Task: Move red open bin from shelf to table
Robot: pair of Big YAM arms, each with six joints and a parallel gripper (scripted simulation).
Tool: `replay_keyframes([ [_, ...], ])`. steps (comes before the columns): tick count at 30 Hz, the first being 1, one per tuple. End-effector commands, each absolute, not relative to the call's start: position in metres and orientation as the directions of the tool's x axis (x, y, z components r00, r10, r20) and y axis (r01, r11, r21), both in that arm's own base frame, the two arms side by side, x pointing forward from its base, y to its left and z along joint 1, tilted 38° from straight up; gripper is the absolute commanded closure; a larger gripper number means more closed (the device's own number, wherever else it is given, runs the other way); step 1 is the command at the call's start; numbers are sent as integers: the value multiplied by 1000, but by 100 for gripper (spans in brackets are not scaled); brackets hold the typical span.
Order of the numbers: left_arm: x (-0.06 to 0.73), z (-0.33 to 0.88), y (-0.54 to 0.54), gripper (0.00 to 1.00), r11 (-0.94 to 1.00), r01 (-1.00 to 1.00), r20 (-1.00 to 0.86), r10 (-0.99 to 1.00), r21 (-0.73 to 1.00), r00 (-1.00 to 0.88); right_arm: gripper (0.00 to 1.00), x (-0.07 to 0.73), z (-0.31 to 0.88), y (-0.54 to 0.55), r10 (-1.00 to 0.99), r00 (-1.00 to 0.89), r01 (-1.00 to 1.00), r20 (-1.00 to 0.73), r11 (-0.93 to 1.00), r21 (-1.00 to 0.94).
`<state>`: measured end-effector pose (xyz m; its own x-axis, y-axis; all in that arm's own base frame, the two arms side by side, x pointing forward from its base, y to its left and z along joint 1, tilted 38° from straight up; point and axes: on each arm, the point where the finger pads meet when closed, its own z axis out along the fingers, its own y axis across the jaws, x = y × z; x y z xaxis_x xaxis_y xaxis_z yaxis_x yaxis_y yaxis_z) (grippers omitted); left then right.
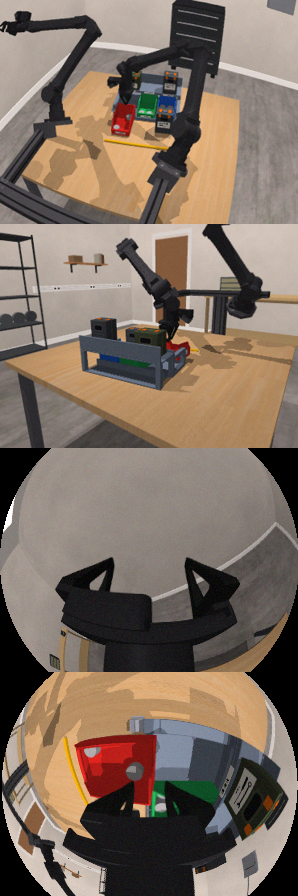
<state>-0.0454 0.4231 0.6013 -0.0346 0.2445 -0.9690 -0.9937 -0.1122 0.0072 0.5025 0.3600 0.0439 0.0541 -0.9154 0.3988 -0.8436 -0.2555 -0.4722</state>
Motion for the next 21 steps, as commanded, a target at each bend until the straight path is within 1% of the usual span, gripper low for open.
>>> replay_keyframes([
  [1,-48,639,409,0,-119,-993,-955,294,0,-35,57,505,67,369,-930,49,-825,364,-244,-511],
  [21,-48,639,409,0,-119,-993,-955,294,0,-35,57,508,66,366,-930,46,-825,365,-242,-511],
])
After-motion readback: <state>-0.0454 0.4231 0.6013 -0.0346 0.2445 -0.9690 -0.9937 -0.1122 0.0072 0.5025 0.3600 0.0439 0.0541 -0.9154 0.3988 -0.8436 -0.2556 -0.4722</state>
